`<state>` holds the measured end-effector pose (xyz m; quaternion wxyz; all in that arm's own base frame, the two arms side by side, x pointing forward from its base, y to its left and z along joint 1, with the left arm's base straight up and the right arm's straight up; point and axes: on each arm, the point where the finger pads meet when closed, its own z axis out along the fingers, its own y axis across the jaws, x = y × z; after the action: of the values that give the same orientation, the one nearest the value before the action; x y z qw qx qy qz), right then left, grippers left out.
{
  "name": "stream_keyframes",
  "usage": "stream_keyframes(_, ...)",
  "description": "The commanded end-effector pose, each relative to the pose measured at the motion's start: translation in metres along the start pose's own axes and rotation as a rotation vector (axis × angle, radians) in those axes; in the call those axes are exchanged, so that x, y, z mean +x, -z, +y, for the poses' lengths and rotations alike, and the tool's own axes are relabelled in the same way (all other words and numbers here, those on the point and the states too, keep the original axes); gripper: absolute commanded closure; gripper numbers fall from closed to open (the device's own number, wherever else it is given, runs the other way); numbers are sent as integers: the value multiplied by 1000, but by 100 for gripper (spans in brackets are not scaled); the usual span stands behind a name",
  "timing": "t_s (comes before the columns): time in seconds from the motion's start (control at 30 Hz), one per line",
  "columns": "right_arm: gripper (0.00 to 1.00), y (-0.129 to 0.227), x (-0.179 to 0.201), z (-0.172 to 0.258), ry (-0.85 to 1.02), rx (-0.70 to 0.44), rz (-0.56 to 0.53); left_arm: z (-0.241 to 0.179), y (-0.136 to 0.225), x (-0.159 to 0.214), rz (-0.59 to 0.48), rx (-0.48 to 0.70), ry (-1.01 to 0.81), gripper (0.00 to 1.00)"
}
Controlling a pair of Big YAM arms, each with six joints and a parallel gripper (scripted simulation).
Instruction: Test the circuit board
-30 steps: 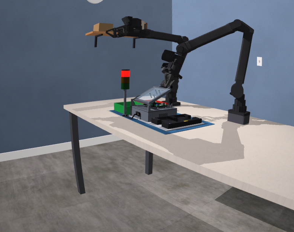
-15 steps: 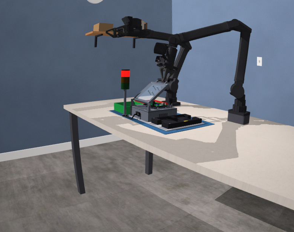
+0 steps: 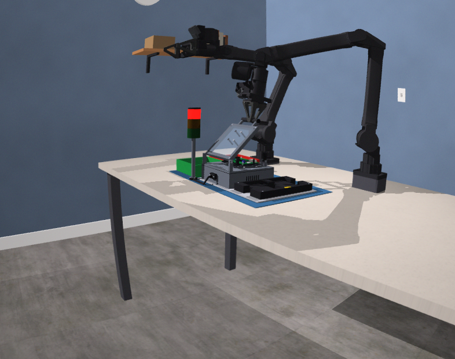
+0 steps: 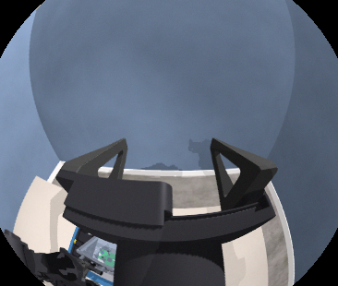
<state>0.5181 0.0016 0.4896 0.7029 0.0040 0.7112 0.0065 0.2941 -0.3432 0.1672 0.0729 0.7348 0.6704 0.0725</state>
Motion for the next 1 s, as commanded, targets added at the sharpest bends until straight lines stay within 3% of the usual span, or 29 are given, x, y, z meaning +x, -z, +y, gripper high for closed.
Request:
stream_keyframes(0.0, 0, 0, -9, -2, 15, 3, -23, 23, 31, -5, -26, -35, -3, 91)
stream_keyframes(0.07, 0, 0, -9, -2, 15, 3, -23, 23, 31, -5, -26, -35, -3, 68)
stream_keyframes(0.1, 0, 0, -9, -2, 15, 3, -23, 23, 31, -5, -26, -35, -3, 62)
stream_keyframes(0.9, 0, 0, -9, -2, 15, 3, -23, 11, 84, -8, -80, -80, 15, 62)
stream_keyframes(0.97, 0, 0, -9, -2, 15, 3, -23, 19, 80, -4, -62, -70, 17, 39)
